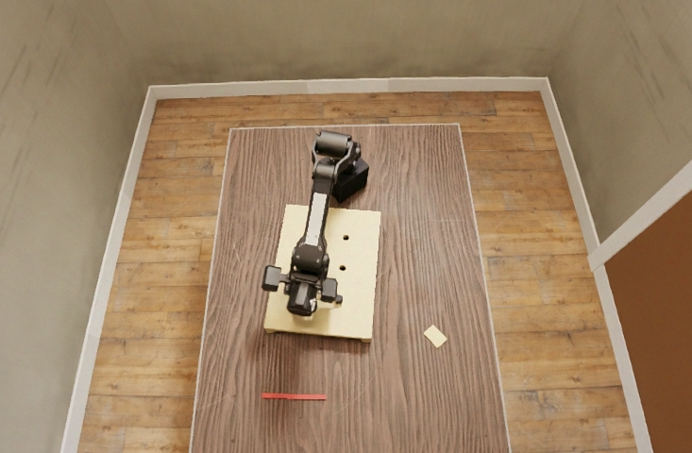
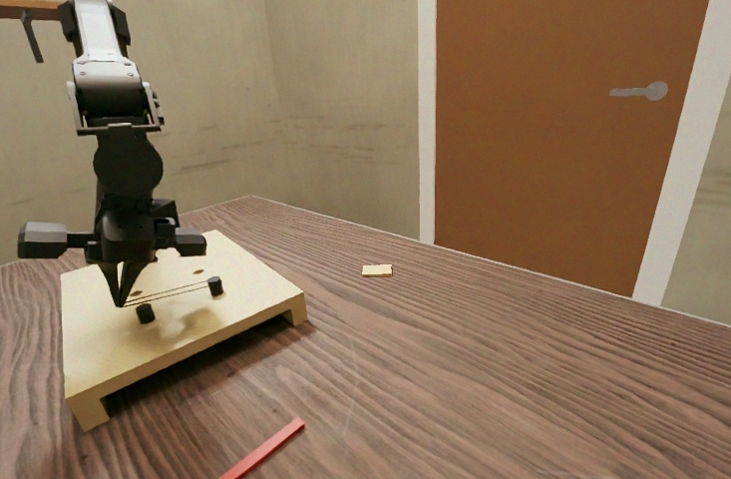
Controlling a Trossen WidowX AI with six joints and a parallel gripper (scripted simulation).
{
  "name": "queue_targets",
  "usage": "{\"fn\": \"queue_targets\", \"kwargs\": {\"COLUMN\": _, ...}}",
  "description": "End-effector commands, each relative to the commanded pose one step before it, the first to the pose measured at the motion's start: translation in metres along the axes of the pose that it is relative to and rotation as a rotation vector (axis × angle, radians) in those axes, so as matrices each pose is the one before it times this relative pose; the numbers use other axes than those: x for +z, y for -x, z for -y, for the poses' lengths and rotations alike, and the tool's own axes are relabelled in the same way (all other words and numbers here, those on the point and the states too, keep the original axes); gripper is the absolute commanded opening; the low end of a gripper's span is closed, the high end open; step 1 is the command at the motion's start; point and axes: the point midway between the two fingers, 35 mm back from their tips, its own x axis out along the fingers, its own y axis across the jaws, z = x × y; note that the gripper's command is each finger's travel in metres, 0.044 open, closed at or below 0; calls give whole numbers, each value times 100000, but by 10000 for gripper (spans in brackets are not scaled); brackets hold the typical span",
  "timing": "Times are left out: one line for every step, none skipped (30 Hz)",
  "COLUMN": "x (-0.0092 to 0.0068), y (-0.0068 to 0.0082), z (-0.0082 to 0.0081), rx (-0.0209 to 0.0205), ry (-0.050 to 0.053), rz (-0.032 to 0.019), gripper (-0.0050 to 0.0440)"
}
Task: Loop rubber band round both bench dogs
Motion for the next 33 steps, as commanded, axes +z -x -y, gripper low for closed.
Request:
{"fn": "queue_targets", "kwargs": {"x": 671, "y": 127, "z": 1022, "rx": -1583, "ry": -1438, "rz": 1560, "gripper": -50}}
{"fn": "queue_targets", "kwargs": {"x": 0, "y": 0, "z": 0, "rx": 0, "ry": 0, "rz": 0, "gripper": -50}}
{"fn": "queue_targets", "kwargs": {"x": 0, "y": 0, "z": 0, "rx": 0, "ry": 0, "rz": 0, "gripper": -50}}
{"fn": "queue_targets", "kwargs": {"x": -14, "y": -7, "z": -3, "rx": 9, "ry": -355, "rz": -79, "gripper": -50}}
{"fn": "queue_targets", "kwargs": {"x": 0, "y": 0, "z": 0, "rx": 0, "ry": -9, "rz": 0, "gripper": -50}}
{"fn": "queue_targets", "kwargs": {"x": 0, "y": 0, "z": 0, "rx": 0, "ry": 0, "rz": 0, "gripper": -50}}
{"fn": "queue_targets", "kwargs": {"x": 0, "y": 0, "z": 0, "rx": 0, "ry": 0, "rz": 0, "gripper": -50}}
{"fn": "queue_targets", "kwargs": {"x": 0, "y": 0, "z": 0, "rx": 0, "ry": 0, "rz": 0, "gripper": -50}}
{"fn": "queue_targets", "kwargs": {"x": 0, "y": 0, "z": 0, "rx": 0, "ry": 0, "rz": 0, "gripper": -50}}
{"fn": "queue_targets", "kwargs": {"x": 0, "y": 0, "z": 0, "rx": 0, "ry": 0, "rz": 0, "gripper": -50}}
{"fn": "queue_targets", "kwargs": {"x": -16, "y": -11, "z": -5, "rx": 6, "ry": 14, "rz": -48, "gripper": -50}}
{"fn": "queue_targets", "kwargs": {"x": -39, "y": -26, "z": -12, "rx": 14, "ry": 34, "rz": -117, "gripper": -50}}
{"fn": "queue_targets", "kwargs": {"x": -4, "y": -3, "z": -1, "rx": 1, "ry": 3, "rz": -12, "gripper": -50}}
{"fn": "queue_targets", "kwargs": {"x": -96, "y": 452, "z": -36, "rx": -43, "ry": 98, "rz": 718, "gripper": -50}}
{"fn": "queue_targets", "kwargs": {"x": 0, "y": 0, "z": 0, "rx": 0, "ry": 0, "rz": 0, "gripper": -50}}
{"fn": "queue_targets", "kwargs": {"x": 0, "y": 0, "z": 0, "rx": 0, "ry": 0, "rz": 0, "gripper": -50}}
{"fn": "queue_targets", "kwargs": {"x": 0, "y": 0, "z": 0, "rx": 0, "ry": 0, "rz": 0, "gripper": -50}}
{"fn": "queue_targets", "kwargs": {"x": 0, "y": 0, "z": 0, "rx": 0, "ry": 0, "rz": 0, "gripper": -50}}
{"fn": "queue_targets", "kwargs": {"x": 0, "y": 0, "z": 0, "rx": 0, "ry": 0, "rz": 0, "gripper": -50}}
{"fn": "queue_targets", "kwargs": {"x": 0, "y": 0, "z": 0, "rx": 0, "ry": 0, "rz": 0, "gripper": -50}}
{"fn": "queue_targets", "kwargs": {"x": 0, "y": 0, "z": 0, "rx": 0, "ry": 0, "rz": 0, "gripper": -50}}
{"fn": "queue_targets", "kwargs": {"x": 0, "y": 0, "z": 0, "rx": 0, "ry": 0, "rz": 0, "gripper": -50}}
{"fn": "queue_targets", "kwargs": {"x": 0, "y": 0, "z": 0, "rx": 0, "ry": 0, "rz": 0, "gripper": -50}}
{"fn": "queue_targets", "kwargs": {"x": 0, "y": 0, "z": 0, "rx": 0, "ry": 0, "rz": 0, "gripper": -50}}
{"fn": "queue_targets", "kwargs": {"x": 0, "y": 0, "z": 0, "rx": 0, "ry": 0, "rz": 0, "gripper": -50}}
{"fn": "queue_targets", "kwargs": {"x": 0, "y": 0, "z": 0, "rx": 0, "ry": 0, "rz": 0, "gripper": -50}}
{"fn": "queue_targets", "kwargs": {"x": 0, "y": 0, "z": 0, "rx": 0, "ry": 0, "rz": 0, "gripper": -50}}
{"fn": "queue_targets", "kwargs": {"x": 0, "y": 0, "z": 0, "rx": 0, "ry": 0, "rz": 0, "gripper": -50}}
{"fn": "queue_targets", "kwargs": {"x": 0, "y": 0, "z": 0, "rx": 0, "ry": 0, "rz": 0, "gripper": -50}}
{"fn": "queue_targets", "kwargs": {"x": 0, "y": 0, "z": 0, "rx": 0, "ry": 0, "rz": 0, "gripper": -50}}
{"fn": "queue_targets", "kwargs": {"x": 0, "y": 0, "z": 0, "rx": 0, "ry": 0, "rz": 0, "gripper": -50}}
{"fn": "queue_targets", "kwargs": {"x": 0, "y": 0, "z": 0, "rx": 0, "ry": 0, "rz": 0, "gripper": -50}}
{"fn": "queue_targets", "kwargs": {"x": 0, "y": 0, "z": 0, "rx": 0, "ry": 0, "rz": 0, "gripper": -50}}
